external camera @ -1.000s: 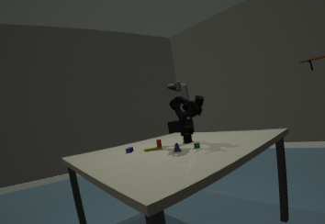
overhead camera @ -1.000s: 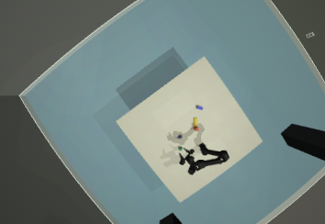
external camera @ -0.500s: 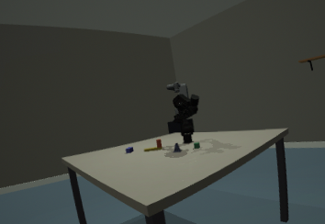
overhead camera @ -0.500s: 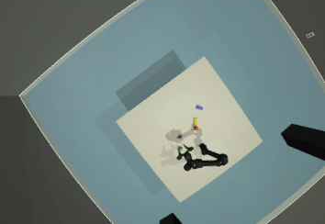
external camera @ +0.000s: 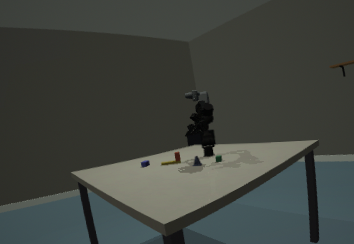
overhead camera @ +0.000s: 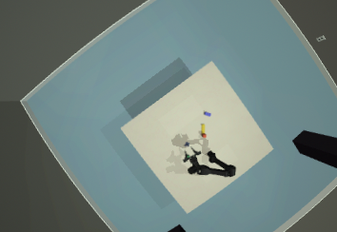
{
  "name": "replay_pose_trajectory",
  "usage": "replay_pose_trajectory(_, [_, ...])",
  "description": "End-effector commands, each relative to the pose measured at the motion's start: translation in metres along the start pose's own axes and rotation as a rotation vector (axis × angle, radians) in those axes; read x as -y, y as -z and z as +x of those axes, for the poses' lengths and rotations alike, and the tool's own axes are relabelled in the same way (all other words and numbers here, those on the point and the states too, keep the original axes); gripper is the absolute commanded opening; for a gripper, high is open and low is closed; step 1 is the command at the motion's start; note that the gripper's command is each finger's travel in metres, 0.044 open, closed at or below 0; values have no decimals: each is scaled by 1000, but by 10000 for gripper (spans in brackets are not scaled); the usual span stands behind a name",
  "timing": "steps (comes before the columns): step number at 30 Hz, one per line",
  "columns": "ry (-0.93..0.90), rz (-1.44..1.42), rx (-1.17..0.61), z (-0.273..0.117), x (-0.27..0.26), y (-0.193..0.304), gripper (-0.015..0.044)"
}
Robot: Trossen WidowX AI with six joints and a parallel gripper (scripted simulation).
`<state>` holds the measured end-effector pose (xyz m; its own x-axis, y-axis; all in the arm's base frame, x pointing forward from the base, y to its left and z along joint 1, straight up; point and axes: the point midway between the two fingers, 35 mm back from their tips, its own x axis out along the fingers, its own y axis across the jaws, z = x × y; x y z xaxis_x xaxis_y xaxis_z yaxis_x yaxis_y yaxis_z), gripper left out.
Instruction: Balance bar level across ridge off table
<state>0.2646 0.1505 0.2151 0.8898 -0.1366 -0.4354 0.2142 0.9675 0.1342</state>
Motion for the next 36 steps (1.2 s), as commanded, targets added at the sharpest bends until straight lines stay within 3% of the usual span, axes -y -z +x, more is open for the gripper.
replay_pose_trajectory(1, [27, -26, -36, 9, 5, -2, 315])
replay_pose_trajectory(36, [298, -84, -467, 74, 100, -18, 315])
